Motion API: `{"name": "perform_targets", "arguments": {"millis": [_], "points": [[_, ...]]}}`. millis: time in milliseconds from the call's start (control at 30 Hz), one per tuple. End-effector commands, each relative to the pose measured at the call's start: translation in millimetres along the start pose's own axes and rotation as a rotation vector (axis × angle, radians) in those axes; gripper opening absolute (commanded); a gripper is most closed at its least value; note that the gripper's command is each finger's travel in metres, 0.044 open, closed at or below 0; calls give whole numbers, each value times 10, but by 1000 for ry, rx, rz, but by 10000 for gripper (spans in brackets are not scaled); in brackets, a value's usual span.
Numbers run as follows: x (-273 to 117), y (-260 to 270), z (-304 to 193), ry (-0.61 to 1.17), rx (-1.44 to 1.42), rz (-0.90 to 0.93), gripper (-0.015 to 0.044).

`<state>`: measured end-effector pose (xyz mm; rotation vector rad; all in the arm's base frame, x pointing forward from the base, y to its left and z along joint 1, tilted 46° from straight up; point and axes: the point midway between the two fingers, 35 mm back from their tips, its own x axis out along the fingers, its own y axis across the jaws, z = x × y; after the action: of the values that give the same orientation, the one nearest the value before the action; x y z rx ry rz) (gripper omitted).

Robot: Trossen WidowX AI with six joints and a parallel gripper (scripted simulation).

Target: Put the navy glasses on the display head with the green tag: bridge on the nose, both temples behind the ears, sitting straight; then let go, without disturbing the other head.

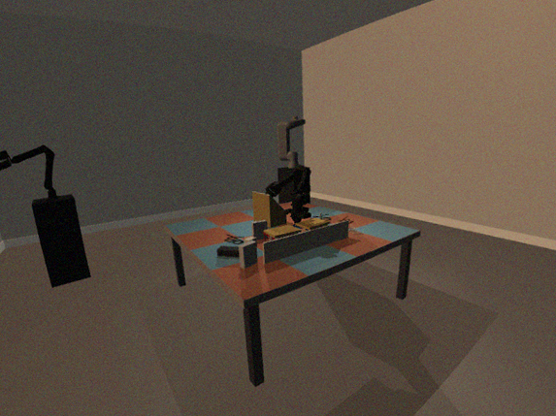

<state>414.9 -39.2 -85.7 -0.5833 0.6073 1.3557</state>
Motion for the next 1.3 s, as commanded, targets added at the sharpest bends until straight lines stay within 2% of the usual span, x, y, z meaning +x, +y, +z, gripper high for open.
{"name": "perform_targets", "arguments": {"millis": [0,967,1100,1267], "points": [[1,-7,8,-5,2,-4,0],[47,-6,9,-6,2,-4,0],[37,1,0,1,-1,0,105],[37,1,0,1,-1,0,108]]}}
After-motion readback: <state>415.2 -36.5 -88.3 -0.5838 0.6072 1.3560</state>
